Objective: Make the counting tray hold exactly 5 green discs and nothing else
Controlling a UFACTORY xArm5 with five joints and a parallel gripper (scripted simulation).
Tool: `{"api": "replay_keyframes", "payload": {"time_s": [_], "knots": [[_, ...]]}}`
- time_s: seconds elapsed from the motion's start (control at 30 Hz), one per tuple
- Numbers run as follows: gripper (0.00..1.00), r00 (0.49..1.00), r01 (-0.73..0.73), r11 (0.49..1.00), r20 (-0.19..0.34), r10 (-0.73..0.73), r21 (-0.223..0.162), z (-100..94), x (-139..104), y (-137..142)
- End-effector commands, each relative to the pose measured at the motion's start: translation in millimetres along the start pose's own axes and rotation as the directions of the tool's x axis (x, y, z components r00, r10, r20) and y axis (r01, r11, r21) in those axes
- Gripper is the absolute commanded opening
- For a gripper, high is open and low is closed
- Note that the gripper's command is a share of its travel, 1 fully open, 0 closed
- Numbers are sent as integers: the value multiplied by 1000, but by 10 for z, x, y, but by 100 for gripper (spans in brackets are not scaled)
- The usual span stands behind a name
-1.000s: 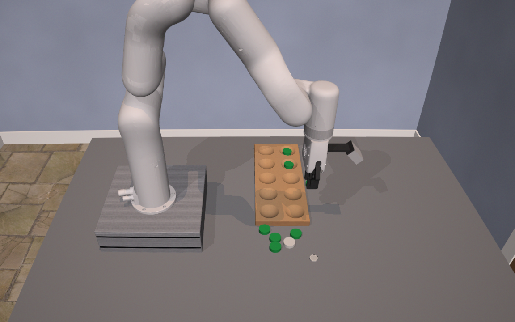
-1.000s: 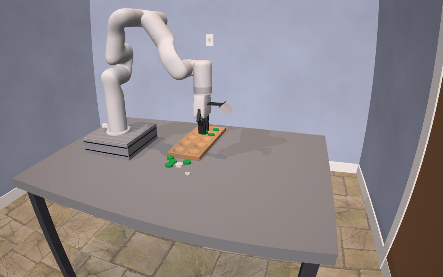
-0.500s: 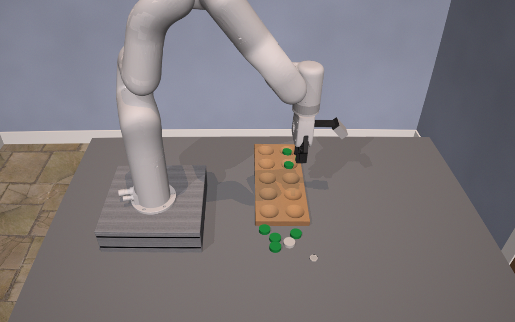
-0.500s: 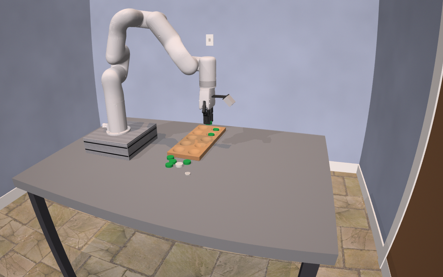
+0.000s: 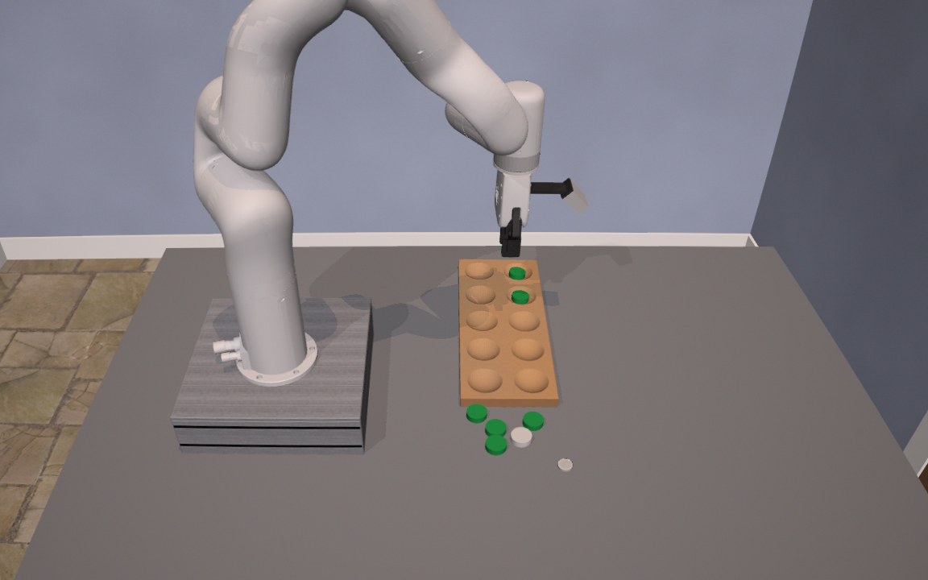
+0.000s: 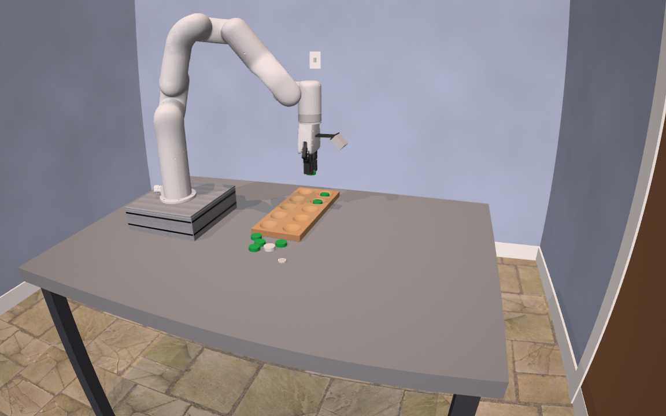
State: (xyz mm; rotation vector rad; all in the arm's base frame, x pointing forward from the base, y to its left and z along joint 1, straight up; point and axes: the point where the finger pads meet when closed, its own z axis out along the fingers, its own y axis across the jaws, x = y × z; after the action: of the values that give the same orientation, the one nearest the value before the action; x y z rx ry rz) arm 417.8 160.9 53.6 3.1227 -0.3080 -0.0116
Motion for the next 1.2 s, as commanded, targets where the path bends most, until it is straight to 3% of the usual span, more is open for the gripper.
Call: {"api": "replay_keyframes", "payload": {"time_s": [0.0, 0.03, 0.2, 0.33, 0.4, 0.5, 0.57, 0.67, 0.73, 1.17], "knots": [[0, 1000, -3, 1000, -3, 3, 1, -21, -113, -243], [0, 1000, -3, 1000, -3, 3, 1, -28, -236, -419], [0, 1000, -3, 1000, -3, 3, 1, -37, -441, -678], [0, 1000, -3, 1000, -3, 3, 0, -18, -459, -698], [0, 1000, -3, 1000, -3, 3, 0, 85, -459, -697], [0, 1000, -3, 1000, -2, 3, 0, 386, -470, -686], [0, 1000, -3, 1000, -2, 3, 0, 386, -470, -686], [0, 1000, -3, 1000, -3, 3, 0, 687, -455, -699], [0, 1000, -3, 1000, -3, 3, 0, 791, -454, -699], [0, 1000, -3, 1000, -3, 3, 0, 892, -454, -699]]}}
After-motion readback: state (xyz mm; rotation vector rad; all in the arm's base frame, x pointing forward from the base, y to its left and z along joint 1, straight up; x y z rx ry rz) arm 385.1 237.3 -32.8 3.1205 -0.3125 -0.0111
